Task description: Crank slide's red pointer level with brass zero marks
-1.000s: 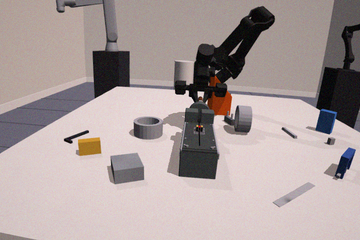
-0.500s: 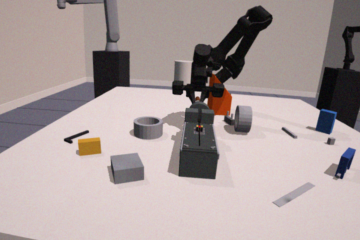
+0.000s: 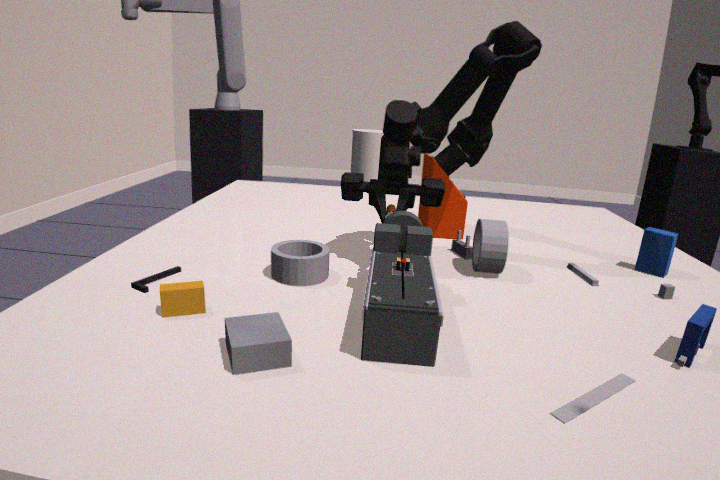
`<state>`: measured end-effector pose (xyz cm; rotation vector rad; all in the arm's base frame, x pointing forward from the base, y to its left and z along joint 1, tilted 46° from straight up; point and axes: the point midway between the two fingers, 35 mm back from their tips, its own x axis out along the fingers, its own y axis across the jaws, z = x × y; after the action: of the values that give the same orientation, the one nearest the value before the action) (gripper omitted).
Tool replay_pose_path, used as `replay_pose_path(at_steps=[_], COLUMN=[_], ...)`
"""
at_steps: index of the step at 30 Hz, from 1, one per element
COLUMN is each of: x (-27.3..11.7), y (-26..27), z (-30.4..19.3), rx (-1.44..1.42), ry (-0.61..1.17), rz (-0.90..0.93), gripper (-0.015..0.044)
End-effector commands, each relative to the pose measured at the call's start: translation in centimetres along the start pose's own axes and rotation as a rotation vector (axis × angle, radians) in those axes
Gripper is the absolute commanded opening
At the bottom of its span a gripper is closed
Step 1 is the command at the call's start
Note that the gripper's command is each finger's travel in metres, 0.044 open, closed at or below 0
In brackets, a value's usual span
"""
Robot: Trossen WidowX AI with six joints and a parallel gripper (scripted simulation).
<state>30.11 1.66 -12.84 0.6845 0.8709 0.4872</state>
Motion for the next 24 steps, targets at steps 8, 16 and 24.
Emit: replay_pose_path(at_steps=[8, 16, 24], x=[1.0, 1.7, 2.4], y=[-0.9, -1.0, -0.7], z=[-1.0, -1.7, -2.3], rx=[0.003, 0.004, 0.004], ry=[0.004, 0.004, 0.005], rz=[-0.010, -0.010, -0.009], gripper=[0.0000, 0.0000, 0.0000])
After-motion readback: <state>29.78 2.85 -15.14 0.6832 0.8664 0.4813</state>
